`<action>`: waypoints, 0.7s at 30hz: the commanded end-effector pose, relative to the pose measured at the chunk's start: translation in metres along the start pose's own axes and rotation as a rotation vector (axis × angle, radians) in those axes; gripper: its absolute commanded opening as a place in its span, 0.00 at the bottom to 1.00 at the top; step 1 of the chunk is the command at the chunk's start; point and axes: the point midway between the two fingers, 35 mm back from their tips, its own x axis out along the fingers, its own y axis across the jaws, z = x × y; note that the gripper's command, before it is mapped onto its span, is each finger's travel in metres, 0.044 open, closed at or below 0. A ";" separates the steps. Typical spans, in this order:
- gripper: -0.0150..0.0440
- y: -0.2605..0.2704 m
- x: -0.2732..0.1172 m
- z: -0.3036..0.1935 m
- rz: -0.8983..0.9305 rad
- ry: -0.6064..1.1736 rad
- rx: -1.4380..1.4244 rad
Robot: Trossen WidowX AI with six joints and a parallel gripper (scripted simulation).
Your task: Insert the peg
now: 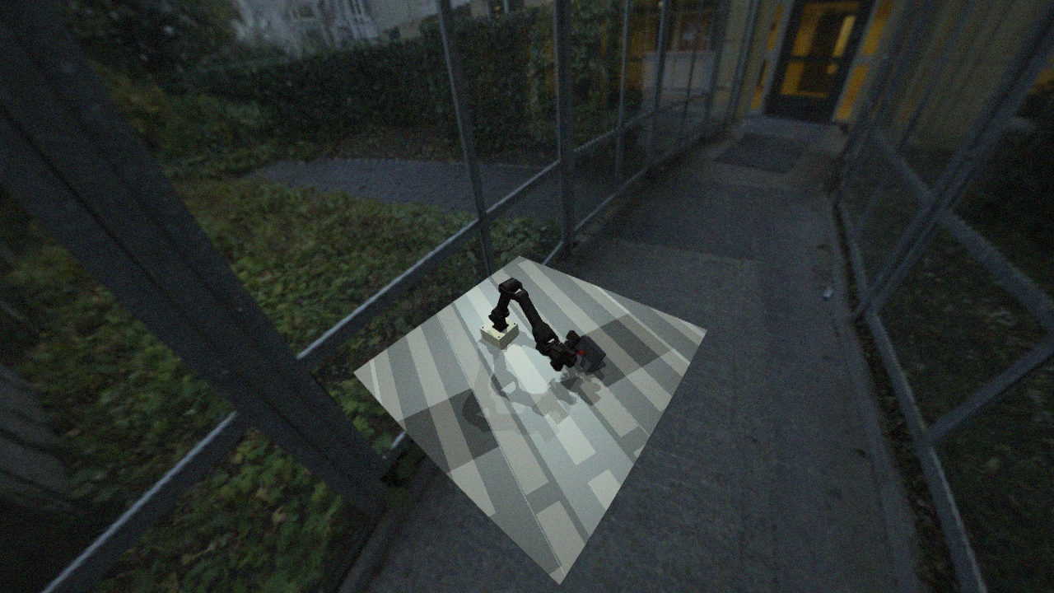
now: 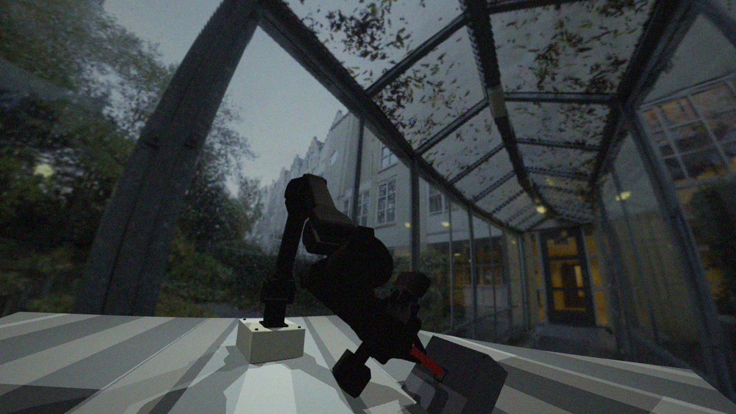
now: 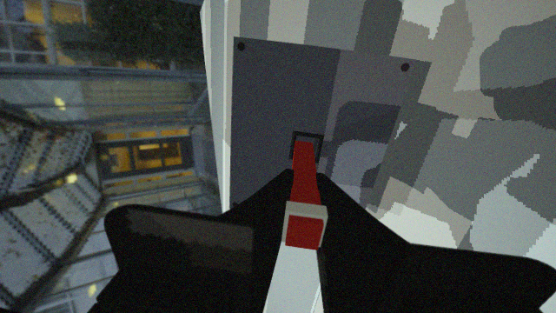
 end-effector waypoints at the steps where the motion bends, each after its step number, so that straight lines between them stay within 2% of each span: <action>1: 0.25 -0.003 0.002 0.000 -0.002 0.004 0.008; 21: 0.25 -0.003 0.004 0.000 -0.002 0.004 0.008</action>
